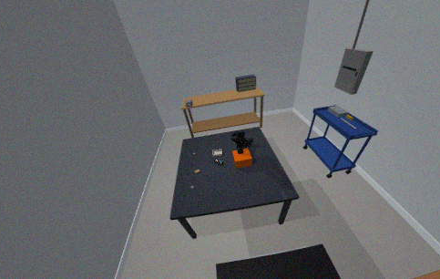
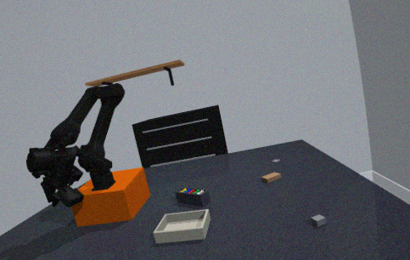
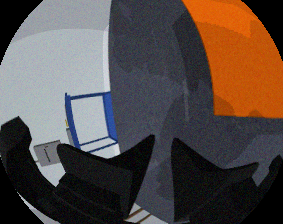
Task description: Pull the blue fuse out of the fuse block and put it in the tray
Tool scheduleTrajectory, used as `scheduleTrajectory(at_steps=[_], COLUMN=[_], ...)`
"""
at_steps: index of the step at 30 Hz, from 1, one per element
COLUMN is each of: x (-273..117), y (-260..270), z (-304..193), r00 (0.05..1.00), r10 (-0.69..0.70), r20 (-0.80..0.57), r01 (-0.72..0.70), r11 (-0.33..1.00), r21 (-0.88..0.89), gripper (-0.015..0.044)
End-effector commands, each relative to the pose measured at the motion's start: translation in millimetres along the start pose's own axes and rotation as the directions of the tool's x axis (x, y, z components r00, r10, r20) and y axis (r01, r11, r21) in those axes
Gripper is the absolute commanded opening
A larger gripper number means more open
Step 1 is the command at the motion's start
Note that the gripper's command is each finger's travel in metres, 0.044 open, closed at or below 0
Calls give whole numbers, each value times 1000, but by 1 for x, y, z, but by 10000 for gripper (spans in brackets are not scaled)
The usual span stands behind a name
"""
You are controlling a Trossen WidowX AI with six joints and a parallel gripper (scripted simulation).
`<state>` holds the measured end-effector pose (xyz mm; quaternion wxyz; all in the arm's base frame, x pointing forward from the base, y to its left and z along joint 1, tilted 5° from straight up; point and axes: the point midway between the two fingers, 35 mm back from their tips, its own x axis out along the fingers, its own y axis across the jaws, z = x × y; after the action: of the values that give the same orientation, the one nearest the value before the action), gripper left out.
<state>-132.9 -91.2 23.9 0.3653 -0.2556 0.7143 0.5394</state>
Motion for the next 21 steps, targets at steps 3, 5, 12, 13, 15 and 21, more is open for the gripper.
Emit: scheduleTrajectory(at_steps=[3, 5, 12, 13, 15, 21], x=[-6, -15, -56, -64, -78, -111], y=[-10, -24, -84, -94, -113, -154], z=[-12, -26, -59, -62, -64, -59], r00=[999, 993, 947, 938, 918, 875], r10=[-34, -82, -259, -285, -337, -438], r20=[-38, -84, -189, -197, -208, -206], r01=[26, 40, -116, -158, -251, -438], r11=[983, 908, 273, 153, -89, -533], r21=[-181, -416, -955, -976, -964, -724], gripper=[74, 74, 74, 74, 74, 74])
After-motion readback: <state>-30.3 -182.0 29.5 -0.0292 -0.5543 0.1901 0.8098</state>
